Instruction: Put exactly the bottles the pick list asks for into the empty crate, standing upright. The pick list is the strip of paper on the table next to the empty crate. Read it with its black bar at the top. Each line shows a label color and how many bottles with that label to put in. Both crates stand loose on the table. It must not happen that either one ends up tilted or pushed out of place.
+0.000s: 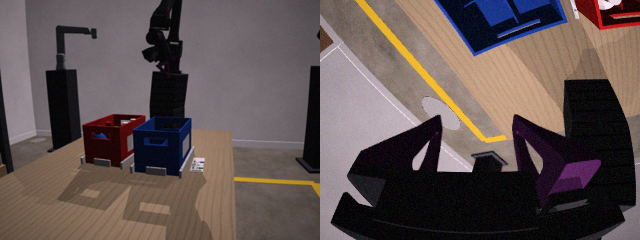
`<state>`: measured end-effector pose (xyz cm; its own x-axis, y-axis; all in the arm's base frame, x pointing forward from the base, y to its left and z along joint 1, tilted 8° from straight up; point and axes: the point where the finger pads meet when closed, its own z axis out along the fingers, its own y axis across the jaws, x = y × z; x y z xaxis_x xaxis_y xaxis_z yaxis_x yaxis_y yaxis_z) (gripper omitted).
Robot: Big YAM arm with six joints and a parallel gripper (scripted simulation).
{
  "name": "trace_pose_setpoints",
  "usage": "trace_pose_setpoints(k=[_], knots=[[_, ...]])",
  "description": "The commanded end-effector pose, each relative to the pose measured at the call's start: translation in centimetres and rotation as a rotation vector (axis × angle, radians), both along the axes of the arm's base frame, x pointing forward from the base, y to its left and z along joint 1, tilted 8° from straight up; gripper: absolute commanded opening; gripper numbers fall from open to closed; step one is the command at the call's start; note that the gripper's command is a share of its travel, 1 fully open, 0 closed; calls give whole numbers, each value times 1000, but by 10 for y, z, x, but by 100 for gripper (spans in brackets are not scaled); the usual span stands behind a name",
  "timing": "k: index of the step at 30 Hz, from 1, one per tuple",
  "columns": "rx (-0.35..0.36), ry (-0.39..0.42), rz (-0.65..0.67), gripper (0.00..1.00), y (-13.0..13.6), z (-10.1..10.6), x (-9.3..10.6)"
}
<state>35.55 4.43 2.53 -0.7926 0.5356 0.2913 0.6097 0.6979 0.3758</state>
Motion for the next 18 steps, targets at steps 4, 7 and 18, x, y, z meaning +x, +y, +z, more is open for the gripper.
trace_pose_setpoints(k=[4, 7, 18], knots=[[-53, -105, 185, 61, 35, 11, 30], [-83, -138, 272, 61, 52, 14, 32], [-162, -208, 524, 61, 100, 14, 32]])
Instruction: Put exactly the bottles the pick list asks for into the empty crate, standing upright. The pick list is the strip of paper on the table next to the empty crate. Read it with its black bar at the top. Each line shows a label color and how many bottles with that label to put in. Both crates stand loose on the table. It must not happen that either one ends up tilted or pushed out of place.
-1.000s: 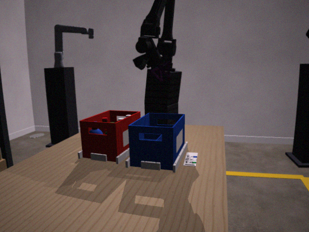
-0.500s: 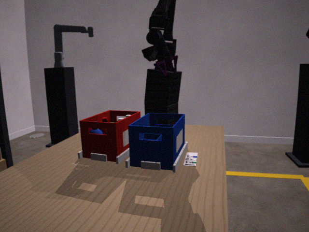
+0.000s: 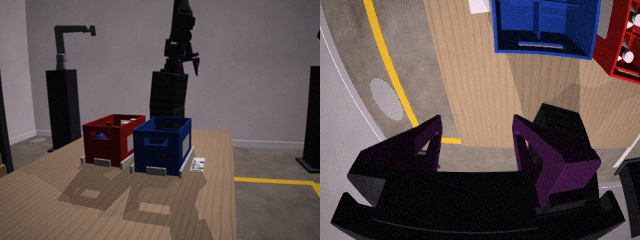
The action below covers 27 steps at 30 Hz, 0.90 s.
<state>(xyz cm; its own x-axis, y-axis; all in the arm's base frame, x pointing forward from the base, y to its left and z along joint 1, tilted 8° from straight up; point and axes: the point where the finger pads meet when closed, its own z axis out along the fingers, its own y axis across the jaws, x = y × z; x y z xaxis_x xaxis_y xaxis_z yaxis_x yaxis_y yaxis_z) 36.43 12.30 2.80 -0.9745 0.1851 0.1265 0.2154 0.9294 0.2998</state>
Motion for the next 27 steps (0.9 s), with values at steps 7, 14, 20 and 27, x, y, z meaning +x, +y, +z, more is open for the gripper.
trace_pose_setpoints(k=[7, 14, 20, 27], knots=[[-36, -133, 242, 61, 58, 19, 23], [-70, -178, 371, 61, 84, 22, 19], [-101, -229, 498, 61, 115, 28, 12], [-137, -293, 654, 61, 151, 36, 2]])
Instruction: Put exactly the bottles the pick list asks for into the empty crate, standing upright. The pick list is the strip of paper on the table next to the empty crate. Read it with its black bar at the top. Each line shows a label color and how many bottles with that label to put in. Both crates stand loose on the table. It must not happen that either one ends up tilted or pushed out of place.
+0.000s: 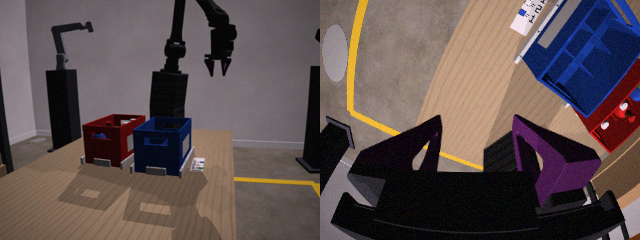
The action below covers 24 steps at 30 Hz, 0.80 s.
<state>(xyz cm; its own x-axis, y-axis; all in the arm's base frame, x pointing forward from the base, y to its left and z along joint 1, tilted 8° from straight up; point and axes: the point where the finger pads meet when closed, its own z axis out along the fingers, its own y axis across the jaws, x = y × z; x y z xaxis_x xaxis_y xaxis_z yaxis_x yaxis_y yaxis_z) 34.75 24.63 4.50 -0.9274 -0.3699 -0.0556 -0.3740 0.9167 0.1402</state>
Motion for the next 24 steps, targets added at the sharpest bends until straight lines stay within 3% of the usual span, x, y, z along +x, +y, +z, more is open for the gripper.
trace_pose_setpoints(k=[1, 6, 11, 15, 24], knots=[[28, -80, 93, 61, 27, 19, 19], [10, -141, 213, 61, 48, 29, 12], [-16, -100, 205, 61, 67, 22, -4], [-5, -118, 180, 61, 60, 32, 5], [-11, -105, 204, 61, 59, 22, -5]])
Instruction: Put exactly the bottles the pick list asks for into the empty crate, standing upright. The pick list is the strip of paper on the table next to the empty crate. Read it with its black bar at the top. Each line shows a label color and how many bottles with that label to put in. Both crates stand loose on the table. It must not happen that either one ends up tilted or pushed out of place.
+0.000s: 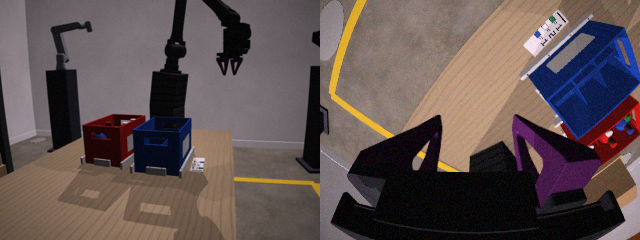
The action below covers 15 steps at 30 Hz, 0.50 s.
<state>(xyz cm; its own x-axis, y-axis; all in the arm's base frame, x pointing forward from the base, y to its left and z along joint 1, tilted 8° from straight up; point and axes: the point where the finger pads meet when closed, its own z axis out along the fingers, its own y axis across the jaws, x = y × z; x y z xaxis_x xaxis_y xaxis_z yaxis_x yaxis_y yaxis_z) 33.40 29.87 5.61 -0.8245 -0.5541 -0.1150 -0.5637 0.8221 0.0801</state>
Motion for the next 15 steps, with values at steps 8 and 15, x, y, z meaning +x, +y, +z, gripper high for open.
trace_pose_setpoints(k=[8, 15], knots=[[17, -22, -2, 61, 6, 11, 8], [16, -32, 30, 61, 5, 4, 21]])
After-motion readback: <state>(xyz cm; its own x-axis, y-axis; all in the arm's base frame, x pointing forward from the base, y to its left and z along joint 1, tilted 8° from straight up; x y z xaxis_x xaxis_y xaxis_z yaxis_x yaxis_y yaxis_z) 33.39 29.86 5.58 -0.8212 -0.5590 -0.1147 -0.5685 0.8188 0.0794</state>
